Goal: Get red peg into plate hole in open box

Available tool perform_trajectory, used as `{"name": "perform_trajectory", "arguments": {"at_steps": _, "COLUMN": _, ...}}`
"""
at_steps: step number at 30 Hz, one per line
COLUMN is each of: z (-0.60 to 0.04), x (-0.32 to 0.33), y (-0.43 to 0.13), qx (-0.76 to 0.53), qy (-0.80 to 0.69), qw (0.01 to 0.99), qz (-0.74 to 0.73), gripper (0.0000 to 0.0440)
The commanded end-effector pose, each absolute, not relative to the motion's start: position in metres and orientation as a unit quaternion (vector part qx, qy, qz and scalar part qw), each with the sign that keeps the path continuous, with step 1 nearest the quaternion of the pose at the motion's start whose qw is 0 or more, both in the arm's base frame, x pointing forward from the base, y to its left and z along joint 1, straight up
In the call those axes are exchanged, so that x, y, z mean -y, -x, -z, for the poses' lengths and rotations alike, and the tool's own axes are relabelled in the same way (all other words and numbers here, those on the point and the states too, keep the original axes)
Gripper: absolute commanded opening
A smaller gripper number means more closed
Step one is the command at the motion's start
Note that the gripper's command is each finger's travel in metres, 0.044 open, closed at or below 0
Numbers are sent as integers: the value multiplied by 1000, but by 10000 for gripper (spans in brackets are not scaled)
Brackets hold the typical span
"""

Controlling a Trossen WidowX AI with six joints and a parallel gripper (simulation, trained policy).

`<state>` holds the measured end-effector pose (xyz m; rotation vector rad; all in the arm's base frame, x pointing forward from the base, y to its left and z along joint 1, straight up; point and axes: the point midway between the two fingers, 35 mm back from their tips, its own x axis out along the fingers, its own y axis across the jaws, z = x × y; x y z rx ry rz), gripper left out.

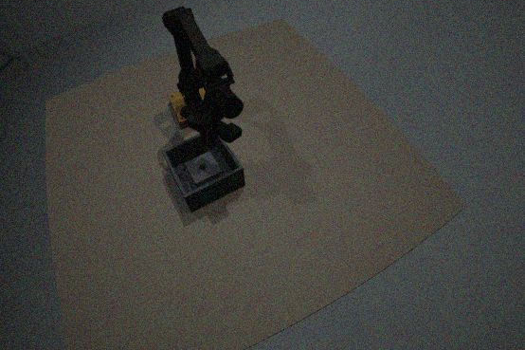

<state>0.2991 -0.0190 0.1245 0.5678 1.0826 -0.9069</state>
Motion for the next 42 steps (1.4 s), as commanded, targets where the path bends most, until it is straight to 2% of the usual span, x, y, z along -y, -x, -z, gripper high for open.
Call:
{"name": "perform_trajectory", "arguments": {"at_steps": 1, "z": -121, "x": 30, "y": -308, "qx": -495, "qy": -258, "qw": 724, "qz": 406, "gripper": 0}}
{"name": "perform_trajectory", "arguments": {"at_steps": 14, "z": -91, "x": 58, "y": -329, "qx": -532, "qy": -243, "qw": 724, "qz": 366, "gripper": 0}}
{"name": "perform_trajectory", "arguments": {"at_steps": 17, "z": -81, "x": 59, "y": -330, "qx": -546, "qy": -237, "qw": 721, "qz": 353, "gripper": 17}}
{"name": "perform_trajectory", "arguments": {"at_steps": 23, "z": -65, "x": 63, "y": -333, "qx": -569, "qy": -236, "qw": 712, "qz": 338, "gripper": 151}}
{"name": "perform_trajectory", "arguments": {"at_steps": 25, "z": -66, "x": 67, "y": -337, "qx": -571, "qy": -230, "qw": 716, "qz": 329, "gripper": 155}}
{"name": "perform_trajectory", "arguments": {"at_steps": 28, "z": -70, "x": 68, "y": -345, "qx": -572, "qy": -233, "qw": 719, "qz": 319, "gripper": 213}}
{"name": "perform_trajectory", "arguments": {"at_steps": 36, "z": -84, "x": 65, "y": -369, "qx": -581, "qy": -249, "qw": 718, "qz": 291, "gripper": 423}}
{"name": "perform_trajectory", "arguments": {"at_steps": 37, "z": -86, "x": 65, "y": -372, "qx": -582, "qy": -252, "qw": 718, "qz": 287, "gripper": 440}}
{"name": "perform_trajectory", "arguments": {"at_steps": 42, "z": -101, "x": 58, "y": -391, "qx": -579, "qy": -266, "qw": 725, "qz": 260, "gripper": 440}}
